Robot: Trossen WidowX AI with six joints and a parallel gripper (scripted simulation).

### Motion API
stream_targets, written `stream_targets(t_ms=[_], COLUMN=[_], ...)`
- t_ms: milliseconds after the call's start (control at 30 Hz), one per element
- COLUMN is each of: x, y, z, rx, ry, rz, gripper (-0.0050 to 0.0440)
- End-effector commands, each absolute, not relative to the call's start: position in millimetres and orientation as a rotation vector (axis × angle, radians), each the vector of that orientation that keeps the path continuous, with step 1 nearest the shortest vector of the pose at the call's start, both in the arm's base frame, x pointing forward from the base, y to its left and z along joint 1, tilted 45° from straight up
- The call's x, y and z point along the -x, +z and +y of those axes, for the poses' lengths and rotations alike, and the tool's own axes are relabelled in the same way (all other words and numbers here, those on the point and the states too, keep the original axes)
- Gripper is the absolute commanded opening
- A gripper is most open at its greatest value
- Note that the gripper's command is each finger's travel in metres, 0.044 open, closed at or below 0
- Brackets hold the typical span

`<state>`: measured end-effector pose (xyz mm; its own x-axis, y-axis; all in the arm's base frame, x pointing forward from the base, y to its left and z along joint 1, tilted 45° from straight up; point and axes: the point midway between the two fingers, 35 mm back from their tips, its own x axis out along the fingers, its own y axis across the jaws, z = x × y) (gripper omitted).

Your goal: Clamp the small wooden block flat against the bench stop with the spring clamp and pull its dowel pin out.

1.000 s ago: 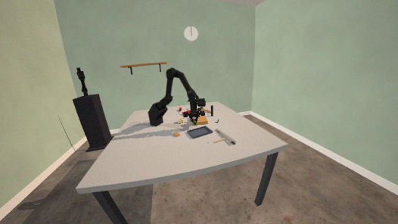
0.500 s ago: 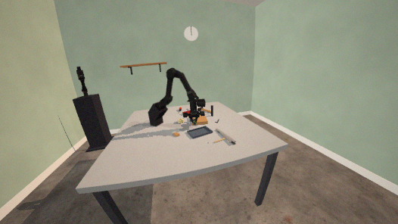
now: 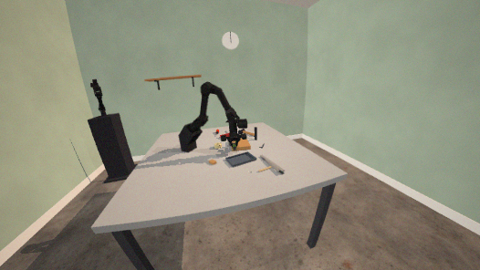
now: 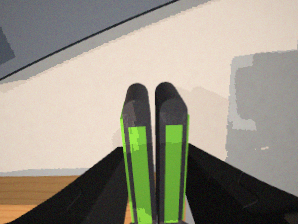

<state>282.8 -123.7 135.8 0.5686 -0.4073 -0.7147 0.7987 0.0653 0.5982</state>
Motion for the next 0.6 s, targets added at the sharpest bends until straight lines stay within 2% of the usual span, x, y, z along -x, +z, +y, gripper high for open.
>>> stream_targets(t_ms=[0, 567], x=[-282.7, -284.3], y=[132.9, 129.9], z=[-121.3, -114.0], rx=[-1.185, -1.185], ry=[-0.952, -0.952], rz=[0.41, 0.411], gripper=[0.0, 0.0])
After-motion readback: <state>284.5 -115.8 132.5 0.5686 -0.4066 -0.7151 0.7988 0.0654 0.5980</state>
